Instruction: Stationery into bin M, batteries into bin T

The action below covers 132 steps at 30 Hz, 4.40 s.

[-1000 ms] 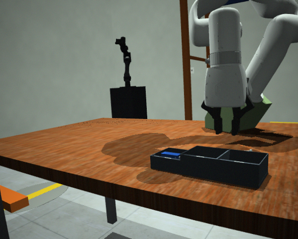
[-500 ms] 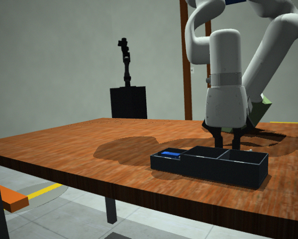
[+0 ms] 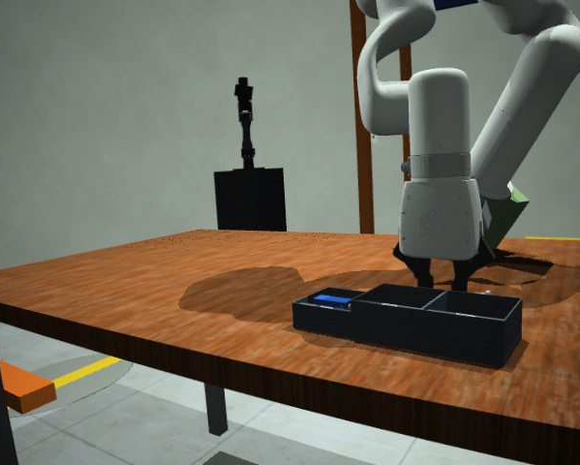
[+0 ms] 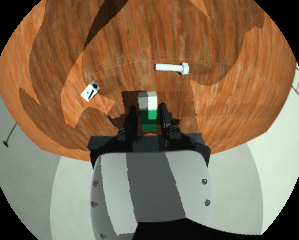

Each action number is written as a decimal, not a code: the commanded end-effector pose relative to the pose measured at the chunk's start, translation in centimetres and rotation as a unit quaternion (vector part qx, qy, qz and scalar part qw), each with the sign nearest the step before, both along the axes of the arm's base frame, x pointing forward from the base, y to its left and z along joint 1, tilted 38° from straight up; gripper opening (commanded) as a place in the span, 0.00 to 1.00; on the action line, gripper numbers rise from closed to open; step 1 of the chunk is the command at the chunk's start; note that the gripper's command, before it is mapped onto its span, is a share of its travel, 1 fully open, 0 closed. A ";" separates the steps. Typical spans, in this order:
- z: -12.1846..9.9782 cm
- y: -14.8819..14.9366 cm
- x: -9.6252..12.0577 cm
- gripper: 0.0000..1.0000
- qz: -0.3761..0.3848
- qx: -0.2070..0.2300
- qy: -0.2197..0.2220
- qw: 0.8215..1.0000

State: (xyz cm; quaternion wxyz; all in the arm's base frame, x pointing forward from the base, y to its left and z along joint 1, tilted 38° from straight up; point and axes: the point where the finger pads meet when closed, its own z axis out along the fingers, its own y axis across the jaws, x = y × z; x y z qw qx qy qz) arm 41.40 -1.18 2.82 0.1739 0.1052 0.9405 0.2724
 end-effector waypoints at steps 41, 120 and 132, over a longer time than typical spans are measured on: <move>0.3 -0.2 -0.1 0.00 -0.001 -0.001 -0.001 1.000; 11.9 -0.3 7.3 0.00 0.393 -0.201 -0.242 0.864; 11.9 -0.2 7.3 0.00 0.516 -0.259 -0.313 0.754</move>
